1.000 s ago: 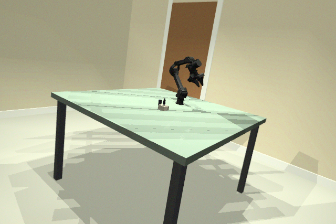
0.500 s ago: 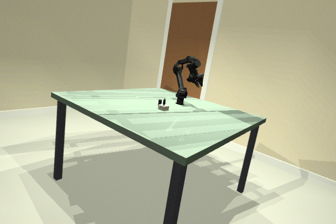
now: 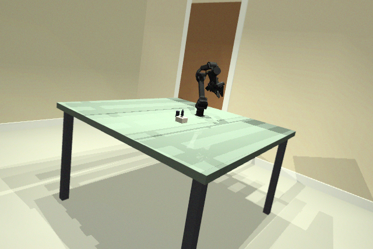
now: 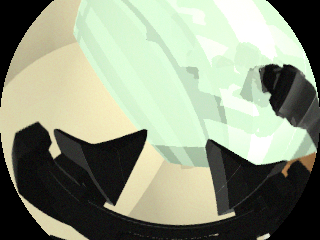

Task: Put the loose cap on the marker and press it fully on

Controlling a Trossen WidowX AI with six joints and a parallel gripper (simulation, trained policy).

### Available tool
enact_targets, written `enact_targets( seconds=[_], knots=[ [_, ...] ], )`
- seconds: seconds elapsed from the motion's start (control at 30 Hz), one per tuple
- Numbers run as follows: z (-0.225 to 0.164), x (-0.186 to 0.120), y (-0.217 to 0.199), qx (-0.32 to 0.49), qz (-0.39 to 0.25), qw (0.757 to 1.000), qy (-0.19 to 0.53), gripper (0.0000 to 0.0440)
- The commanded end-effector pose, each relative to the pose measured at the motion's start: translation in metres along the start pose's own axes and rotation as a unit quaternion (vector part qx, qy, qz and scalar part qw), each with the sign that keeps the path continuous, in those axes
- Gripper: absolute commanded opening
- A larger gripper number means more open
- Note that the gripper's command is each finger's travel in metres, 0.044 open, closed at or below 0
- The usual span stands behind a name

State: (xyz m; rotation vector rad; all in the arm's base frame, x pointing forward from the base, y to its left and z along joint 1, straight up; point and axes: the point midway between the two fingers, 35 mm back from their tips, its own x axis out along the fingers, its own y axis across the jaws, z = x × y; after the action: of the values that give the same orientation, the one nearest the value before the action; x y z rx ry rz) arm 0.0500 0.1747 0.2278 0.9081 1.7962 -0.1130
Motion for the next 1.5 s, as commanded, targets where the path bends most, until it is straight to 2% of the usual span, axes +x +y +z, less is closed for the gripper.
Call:
enact_targets(
  seconds=[0.0, 0.73, 1.47],
  knots=[
    [0.007, 0.001, 0.007, 0.008, -0.003, 1.000, -0.005, 0.0327],
    [0.055, -0.007, 0.037, 0.056, 0.008, 0.997, -0.045, 0.0328],
    [0.118, -0.023, 0.044, 0.108, 0.005, 0.990, -0.094, 0.0326]
  ],
)
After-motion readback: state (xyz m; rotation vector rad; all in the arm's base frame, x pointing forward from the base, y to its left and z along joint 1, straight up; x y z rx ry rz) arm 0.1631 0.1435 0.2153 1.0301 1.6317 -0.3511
